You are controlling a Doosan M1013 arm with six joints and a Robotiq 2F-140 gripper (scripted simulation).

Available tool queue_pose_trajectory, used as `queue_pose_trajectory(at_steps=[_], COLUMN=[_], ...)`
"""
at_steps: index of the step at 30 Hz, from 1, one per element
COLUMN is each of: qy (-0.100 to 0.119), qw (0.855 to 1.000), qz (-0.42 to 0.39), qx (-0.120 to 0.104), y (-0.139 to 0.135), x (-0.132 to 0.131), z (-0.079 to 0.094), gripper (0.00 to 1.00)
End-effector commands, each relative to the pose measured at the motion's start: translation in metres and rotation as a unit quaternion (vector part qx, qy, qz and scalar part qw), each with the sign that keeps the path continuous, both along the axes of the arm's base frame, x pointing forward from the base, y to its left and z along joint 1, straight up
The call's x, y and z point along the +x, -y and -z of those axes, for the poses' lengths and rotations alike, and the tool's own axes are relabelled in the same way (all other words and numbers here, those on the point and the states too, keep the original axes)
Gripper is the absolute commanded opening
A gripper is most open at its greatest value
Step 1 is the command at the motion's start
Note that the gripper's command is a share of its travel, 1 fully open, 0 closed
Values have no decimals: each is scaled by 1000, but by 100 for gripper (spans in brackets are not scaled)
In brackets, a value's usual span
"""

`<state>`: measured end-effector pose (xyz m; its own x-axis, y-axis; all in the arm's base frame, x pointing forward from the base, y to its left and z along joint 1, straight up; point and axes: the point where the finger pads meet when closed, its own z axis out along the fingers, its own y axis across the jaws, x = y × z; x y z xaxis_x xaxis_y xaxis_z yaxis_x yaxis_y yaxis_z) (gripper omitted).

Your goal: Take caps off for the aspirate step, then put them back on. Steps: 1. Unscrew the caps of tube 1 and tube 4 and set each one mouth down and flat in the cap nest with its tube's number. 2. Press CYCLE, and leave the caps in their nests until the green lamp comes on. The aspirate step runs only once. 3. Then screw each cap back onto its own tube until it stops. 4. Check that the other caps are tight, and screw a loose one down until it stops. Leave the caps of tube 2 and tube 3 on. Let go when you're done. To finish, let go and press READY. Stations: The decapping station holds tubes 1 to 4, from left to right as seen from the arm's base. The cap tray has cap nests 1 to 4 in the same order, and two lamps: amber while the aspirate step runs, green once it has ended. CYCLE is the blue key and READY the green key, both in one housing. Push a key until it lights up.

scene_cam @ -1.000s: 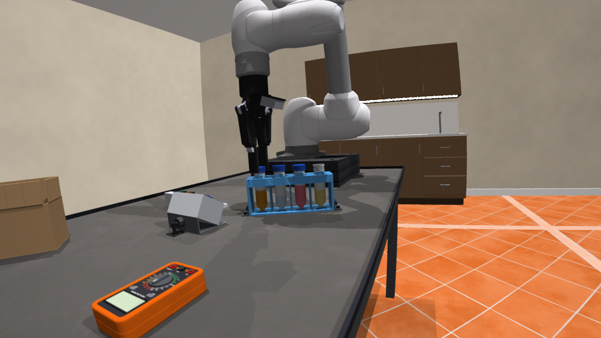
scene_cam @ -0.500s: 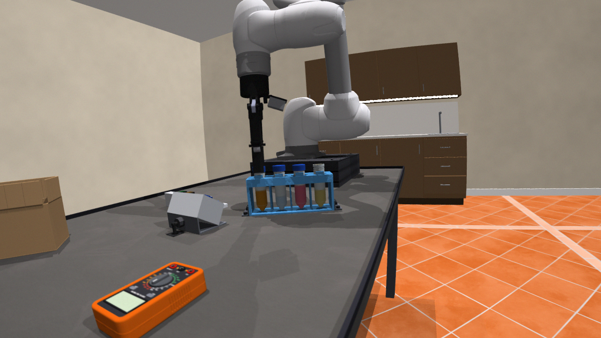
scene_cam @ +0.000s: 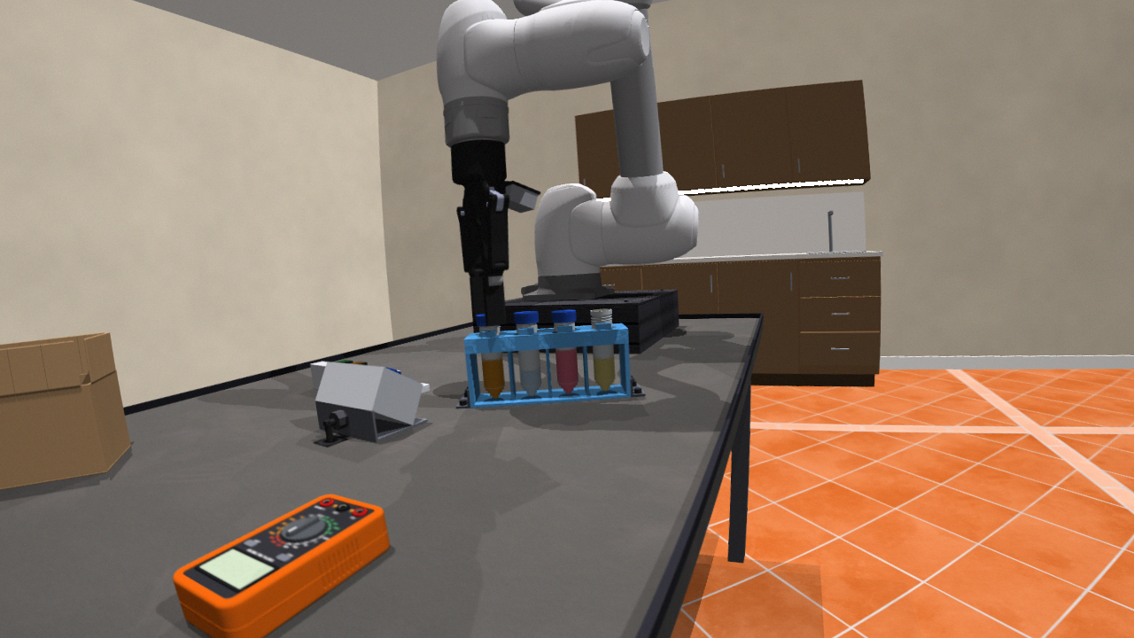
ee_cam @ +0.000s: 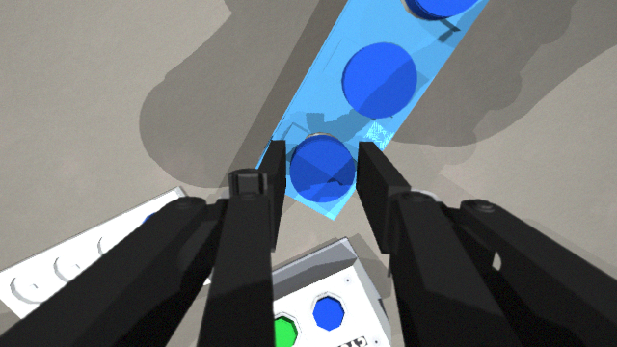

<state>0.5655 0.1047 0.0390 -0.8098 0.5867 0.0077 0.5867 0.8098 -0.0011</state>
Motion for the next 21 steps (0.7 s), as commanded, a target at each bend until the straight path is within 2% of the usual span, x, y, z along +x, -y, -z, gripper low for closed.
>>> queue_pose_trajectory(at_steps=[1,10,11,13,14,16,21], qy=[1,1,0,0,0,0,-1], qw=[1000,1000,999,999,997,986,943], qz=[0,0,42,42,83,166,333], qx=[0,0,0,0,0,-1,-1], y=[0,0,0,0,0,0,0], x=[1,1,1,1,1,1,1], z=[-1,-1,-1,-1,-1,-1,-1], gripper=[41,41,41,41,41,41,41])
